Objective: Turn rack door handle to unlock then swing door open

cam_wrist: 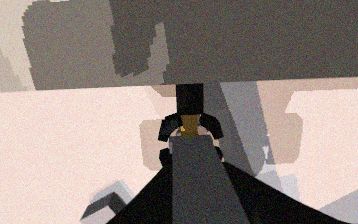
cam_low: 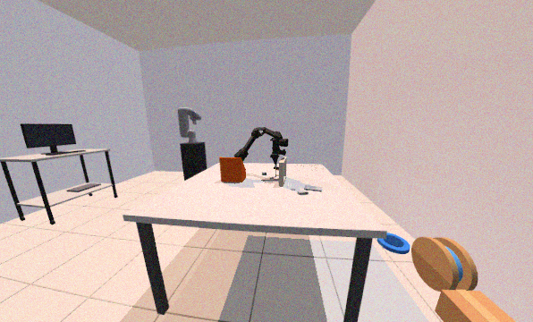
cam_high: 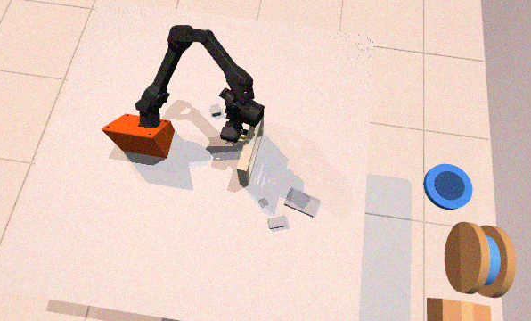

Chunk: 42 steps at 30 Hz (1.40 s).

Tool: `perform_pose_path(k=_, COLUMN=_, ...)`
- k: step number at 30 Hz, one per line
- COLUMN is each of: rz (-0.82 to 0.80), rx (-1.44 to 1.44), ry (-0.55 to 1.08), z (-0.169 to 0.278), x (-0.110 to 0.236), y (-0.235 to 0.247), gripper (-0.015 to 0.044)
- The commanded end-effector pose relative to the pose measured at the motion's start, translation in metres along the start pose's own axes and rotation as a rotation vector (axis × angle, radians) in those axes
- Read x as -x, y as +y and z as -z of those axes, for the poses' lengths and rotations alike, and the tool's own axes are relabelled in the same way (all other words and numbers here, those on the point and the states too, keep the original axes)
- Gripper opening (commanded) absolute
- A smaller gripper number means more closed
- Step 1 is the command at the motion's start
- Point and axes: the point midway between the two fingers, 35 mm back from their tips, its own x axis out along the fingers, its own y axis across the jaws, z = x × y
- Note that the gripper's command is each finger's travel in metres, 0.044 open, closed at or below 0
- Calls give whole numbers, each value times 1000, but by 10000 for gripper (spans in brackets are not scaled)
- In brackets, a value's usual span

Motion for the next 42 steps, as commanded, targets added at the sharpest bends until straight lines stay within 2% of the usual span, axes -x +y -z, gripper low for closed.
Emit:
perform_pose_path(k=1, rz=-1, rx=-1, ry=-2, z=0, x=0, y=0, gripper=15)
perform_pose_path(k=6, rz=0, rx=72, ry=-2, z=0, x=0, y=0, gripper=15)
perform_pose_path(k=42, rz=1, rx=1846, ry=-2, z=0, x=0, y=0, gripper=15)
